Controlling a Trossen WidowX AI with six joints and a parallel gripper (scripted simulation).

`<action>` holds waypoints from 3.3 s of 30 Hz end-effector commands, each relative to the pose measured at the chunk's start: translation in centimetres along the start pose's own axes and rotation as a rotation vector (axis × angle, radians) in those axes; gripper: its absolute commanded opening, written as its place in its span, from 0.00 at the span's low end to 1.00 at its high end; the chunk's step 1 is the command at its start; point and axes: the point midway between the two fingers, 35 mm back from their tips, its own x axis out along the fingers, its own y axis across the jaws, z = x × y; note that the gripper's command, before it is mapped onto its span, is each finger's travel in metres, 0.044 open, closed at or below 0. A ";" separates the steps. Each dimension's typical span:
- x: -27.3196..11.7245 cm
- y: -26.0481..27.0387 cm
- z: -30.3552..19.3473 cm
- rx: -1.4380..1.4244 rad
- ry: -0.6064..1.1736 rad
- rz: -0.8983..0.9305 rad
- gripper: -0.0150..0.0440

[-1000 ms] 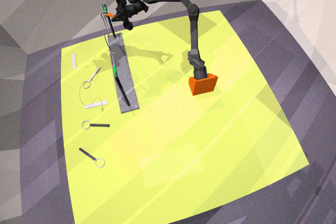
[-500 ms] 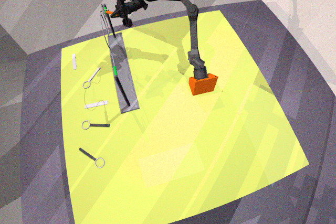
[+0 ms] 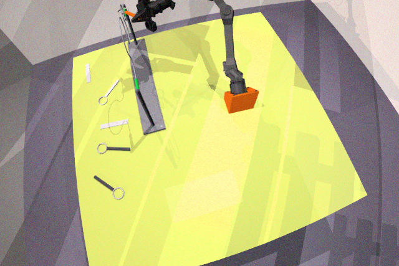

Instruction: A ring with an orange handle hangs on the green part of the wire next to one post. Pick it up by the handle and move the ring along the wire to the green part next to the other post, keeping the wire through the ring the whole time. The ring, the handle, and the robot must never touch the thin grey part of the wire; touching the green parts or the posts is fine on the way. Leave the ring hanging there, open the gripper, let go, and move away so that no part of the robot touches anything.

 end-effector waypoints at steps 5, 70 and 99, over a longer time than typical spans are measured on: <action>-0.1 -0.9 0.2 -0.143 -0.010 -0.080 0.00; -4.1 -7.4 7.9 -1.517 -0.102 -0.891 0.00; -6.5 -4.8 11.9 -2.139 -0.169 -1.235 0.00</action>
